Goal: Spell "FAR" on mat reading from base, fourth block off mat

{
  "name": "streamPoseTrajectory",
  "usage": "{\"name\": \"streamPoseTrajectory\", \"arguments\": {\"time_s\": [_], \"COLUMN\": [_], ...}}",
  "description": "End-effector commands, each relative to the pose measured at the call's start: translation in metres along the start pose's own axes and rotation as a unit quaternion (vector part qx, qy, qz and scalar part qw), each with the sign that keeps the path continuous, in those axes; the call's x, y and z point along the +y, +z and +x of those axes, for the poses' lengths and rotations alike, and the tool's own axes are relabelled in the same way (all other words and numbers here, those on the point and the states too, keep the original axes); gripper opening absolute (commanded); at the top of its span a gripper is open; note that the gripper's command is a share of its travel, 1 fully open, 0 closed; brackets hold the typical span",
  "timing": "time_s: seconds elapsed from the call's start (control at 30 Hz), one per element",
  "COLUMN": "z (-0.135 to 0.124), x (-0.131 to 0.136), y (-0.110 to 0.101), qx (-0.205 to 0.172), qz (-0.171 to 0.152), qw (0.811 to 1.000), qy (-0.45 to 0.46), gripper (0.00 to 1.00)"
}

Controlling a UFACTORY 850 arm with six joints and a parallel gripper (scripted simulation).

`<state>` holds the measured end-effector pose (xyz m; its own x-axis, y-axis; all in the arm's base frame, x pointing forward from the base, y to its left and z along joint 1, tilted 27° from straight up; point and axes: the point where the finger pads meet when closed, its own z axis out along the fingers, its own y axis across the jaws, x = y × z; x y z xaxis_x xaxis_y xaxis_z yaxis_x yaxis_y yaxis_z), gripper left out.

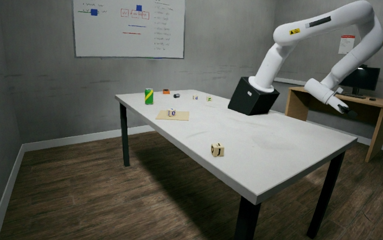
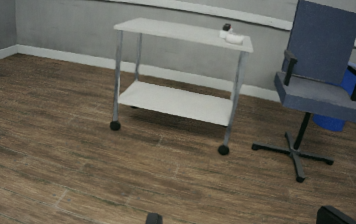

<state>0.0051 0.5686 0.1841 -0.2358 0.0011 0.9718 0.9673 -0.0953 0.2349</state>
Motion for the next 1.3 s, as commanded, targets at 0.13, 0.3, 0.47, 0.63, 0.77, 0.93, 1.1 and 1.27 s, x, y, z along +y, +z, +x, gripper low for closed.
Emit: {"name": "streamPoseTrajectory", "arguments": {"time_s": [0.13, 0.3, 0.47, 0.63, 0.77, 0.93, 1.1, 1.27], "z": [0.000, 0.000, 0.000, 0.000, -0.004, -0.019, -0.031, -0.046], "x": [0.000, 0.000, 0.000, 0.001, 0.013, 0.052, 0.087, 0.130], "y": [0.000, 0.000, 0.000, 0.000, -0.006, -0.026, -0.043, -0.064], "qx": [0.000, 0.000, 0.000, 0.000, -0.009, -0.039, -0.066, -0.098], "qz": [0.000, 0.000, 0.000, 0.000, 0.001, 0.002, 0.004, 0.006], "qw": [1.000, 1.000, 1.000, 1.000, 1.000, 0.999, 0.998, 0.995], "qy": [0.000, 0.000, 0.000, 0.000, 0.001, 0.006, 0.010, 0.015], "gripper": [1.00, 1.00, 1.00, 1.00, 1.00, 1.00, 1.00, 1.00]}}
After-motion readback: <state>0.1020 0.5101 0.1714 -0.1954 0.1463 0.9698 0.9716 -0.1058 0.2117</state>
